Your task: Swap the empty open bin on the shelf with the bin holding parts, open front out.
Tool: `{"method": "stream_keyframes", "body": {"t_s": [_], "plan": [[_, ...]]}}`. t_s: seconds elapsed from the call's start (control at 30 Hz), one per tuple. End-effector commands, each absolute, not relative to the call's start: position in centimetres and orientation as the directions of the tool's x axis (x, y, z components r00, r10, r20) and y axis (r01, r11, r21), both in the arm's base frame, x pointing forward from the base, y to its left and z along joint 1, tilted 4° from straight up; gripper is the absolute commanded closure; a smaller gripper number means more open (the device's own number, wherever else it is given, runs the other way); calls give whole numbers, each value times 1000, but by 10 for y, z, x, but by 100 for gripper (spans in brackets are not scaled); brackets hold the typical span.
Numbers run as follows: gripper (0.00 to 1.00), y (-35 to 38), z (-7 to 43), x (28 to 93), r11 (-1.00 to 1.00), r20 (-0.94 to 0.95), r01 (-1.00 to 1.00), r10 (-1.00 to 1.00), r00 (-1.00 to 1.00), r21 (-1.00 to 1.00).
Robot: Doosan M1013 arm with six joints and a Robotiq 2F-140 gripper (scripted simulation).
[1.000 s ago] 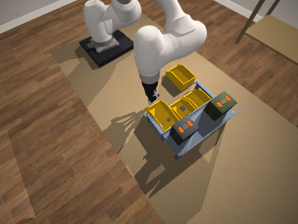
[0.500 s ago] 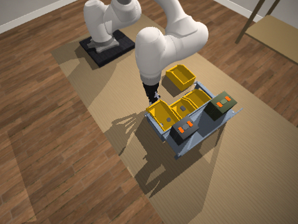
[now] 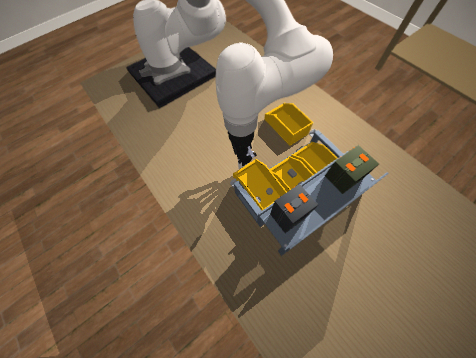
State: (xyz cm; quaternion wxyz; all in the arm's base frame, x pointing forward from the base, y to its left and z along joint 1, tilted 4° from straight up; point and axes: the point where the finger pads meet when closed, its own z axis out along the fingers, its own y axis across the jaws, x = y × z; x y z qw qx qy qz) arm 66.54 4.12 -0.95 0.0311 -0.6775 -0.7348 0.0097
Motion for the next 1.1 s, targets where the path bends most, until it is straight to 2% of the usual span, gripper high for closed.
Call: {"method": "stream_keyframes", "body": {"t_s": [0.0, 1.07], "plan": [[90, 41, -9, 666, 82, 33, 995, 996, -80, -56], [90, 44, -11, 698, 82, 33, 995, 996, -80, -56]]}}
